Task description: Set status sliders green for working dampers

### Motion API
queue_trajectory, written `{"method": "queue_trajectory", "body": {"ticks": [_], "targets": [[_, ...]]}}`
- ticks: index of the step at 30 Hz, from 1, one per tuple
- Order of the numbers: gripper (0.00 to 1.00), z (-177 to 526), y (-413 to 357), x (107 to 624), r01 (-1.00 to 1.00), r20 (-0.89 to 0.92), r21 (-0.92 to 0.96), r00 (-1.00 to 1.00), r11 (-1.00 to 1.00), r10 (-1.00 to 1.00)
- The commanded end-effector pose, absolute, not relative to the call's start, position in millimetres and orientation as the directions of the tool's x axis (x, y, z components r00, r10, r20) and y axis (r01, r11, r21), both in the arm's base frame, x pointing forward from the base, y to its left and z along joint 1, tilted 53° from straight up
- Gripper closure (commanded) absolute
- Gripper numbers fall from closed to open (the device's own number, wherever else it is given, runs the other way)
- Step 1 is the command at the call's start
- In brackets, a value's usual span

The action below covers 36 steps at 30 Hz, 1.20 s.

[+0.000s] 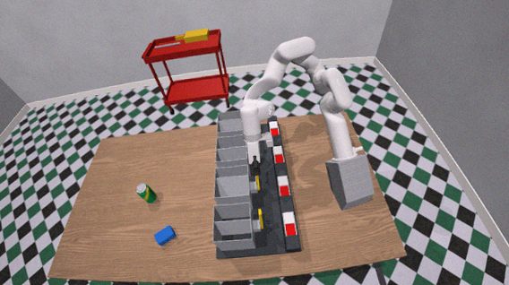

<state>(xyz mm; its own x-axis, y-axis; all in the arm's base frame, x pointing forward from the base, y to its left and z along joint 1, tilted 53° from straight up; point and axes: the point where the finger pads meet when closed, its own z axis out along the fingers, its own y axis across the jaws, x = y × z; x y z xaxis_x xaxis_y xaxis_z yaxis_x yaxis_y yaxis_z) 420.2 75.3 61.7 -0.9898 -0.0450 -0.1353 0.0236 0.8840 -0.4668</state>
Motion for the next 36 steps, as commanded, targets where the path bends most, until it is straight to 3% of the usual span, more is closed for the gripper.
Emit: {"method": "queue_trajectory", "body": {"ticks": [1,15,16,36], "targets": [[0.61,61.3,75.8,421.4,0.023,-0.138,-0.465,-0.989,0.885,-0.046],[0.61,61.2,75.8,421.4,0.023,-0.138,-0.465,-0.989,0.885,-0.046],[0.81,61.2,75.8,421.4,0.023,-0.138,-0.465,-0.989,0.885,-0.046],[0.81,61.2,75.8,421.4,0.023,-0.138,-0.465,-0.989,0.885,-0.046]]}}
